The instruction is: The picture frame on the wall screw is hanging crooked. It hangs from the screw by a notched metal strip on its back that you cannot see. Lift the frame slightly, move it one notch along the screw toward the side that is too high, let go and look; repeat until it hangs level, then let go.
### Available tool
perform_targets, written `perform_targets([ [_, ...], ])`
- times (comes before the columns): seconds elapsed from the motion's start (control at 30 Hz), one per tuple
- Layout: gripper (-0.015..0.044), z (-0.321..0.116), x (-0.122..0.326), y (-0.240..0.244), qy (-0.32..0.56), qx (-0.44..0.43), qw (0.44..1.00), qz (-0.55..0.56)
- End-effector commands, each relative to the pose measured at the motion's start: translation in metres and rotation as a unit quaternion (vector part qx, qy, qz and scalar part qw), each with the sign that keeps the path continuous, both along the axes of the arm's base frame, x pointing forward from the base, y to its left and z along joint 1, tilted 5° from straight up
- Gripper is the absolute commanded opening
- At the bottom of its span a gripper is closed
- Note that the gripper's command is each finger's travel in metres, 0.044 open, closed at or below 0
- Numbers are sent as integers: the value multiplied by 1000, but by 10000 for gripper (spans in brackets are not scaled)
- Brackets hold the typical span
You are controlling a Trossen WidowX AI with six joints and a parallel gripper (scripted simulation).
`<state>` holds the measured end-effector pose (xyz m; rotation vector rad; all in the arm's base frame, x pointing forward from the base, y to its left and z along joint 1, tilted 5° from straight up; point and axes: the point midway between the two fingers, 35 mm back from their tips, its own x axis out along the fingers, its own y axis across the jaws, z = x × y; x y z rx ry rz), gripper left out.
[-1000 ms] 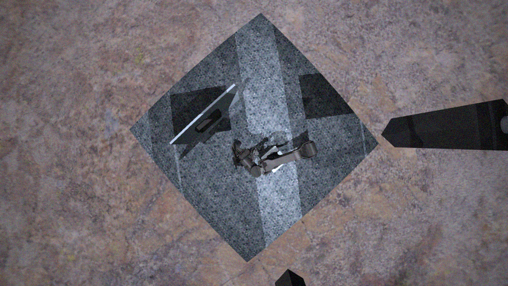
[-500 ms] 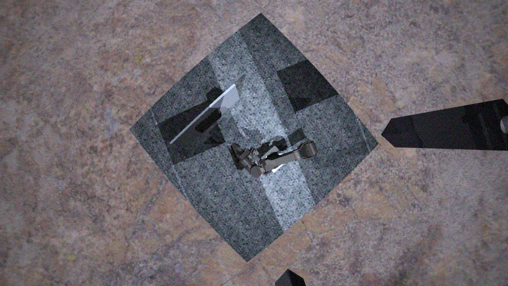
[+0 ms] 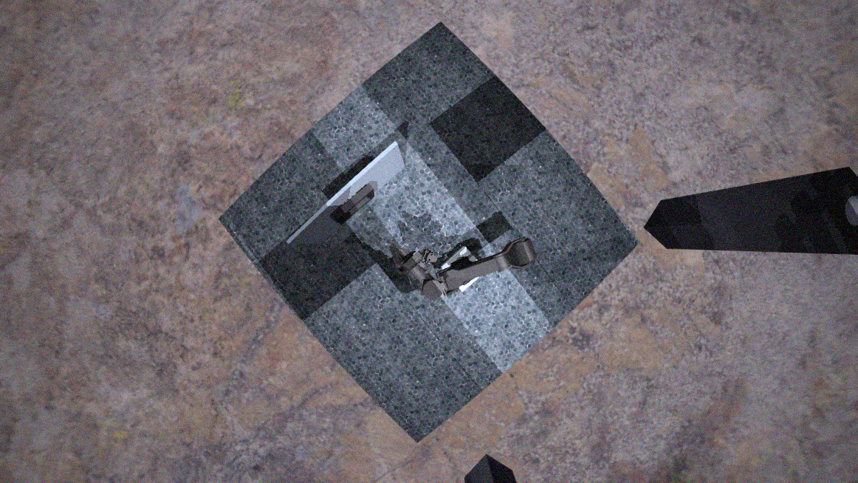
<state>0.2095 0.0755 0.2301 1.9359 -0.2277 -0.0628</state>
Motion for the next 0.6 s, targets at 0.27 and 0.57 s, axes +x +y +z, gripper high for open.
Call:
perform_targets([
  [0.27,260,-1,0,0,1,-2,1000,-2],
  [0.57,260,-6,25,3,0,-27,1000,-3],
])
